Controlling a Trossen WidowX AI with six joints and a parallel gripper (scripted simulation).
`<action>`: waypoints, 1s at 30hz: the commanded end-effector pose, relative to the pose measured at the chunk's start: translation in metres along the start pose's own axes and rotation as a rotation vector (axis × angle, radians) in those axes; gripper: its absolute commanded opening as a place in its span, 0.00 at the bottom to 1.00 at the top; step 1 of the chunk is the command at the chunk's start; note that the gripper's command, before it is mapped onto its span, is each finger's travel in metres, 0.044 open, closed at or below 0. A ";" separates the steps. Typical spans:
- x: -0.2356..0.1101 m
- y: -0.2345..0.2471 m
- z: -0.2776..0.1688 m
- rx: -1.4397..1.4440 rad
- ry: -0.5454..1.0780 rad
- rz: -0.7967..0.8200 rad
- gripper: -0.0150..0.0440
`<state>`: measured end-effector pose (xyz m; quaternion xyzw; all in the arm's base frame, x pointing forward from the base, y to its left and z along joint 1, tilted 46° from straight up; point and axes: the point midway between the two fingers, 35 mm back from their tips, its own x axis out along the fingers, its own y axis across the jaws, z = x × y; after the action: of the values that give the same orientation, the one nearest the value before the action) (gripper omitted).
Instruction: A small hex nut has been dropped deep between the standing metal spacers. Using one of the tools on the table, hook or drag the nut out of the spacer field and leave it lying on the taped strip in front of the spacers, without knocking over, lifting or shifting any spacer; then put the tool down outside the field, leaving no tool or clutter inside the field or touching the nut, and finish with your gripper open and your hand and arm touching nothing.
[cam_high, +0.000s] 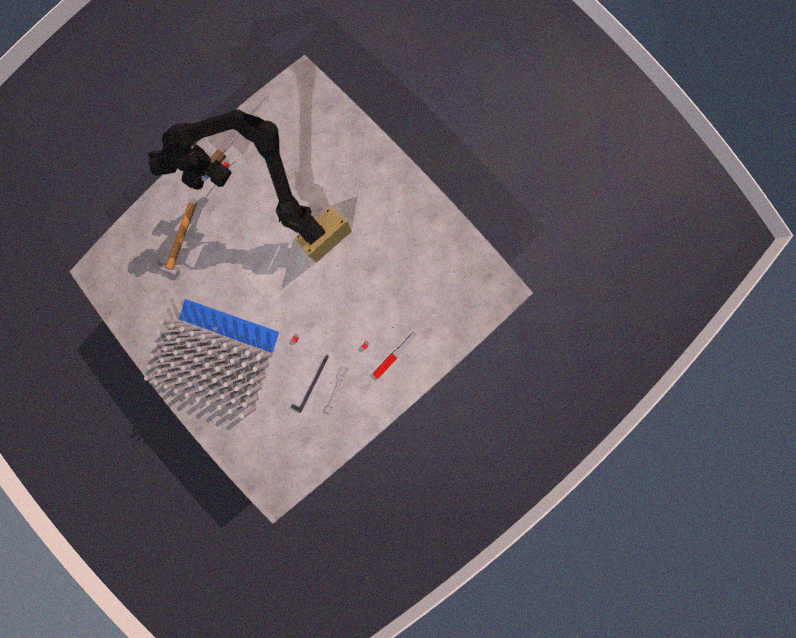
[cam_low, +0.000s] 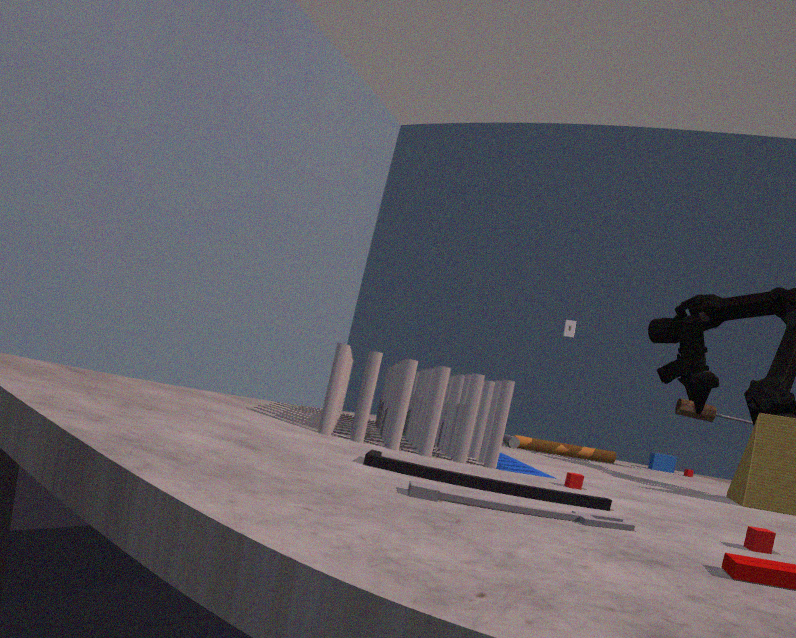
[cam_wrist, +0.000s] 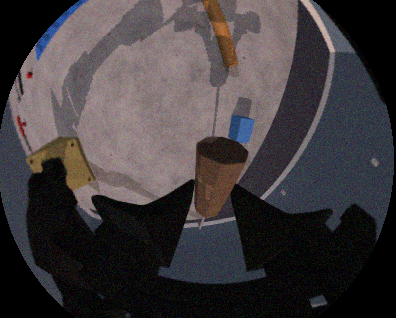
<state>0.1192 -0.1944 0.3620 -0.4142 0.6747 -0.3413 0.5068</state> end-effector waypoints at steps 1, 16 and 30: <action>-0.001 -0.004 -0.010 -0.068 0.026 -0.018 0.25; 0.004 -0.002 -0.006 -0.067 0.026 -0.012 0.25; 0.013 0.001 0.000 -0.064 0.026 -0.004 0.25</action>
<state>0.1163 -0.2043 0.3579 -0.4260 0.6904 -0.3284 0.4837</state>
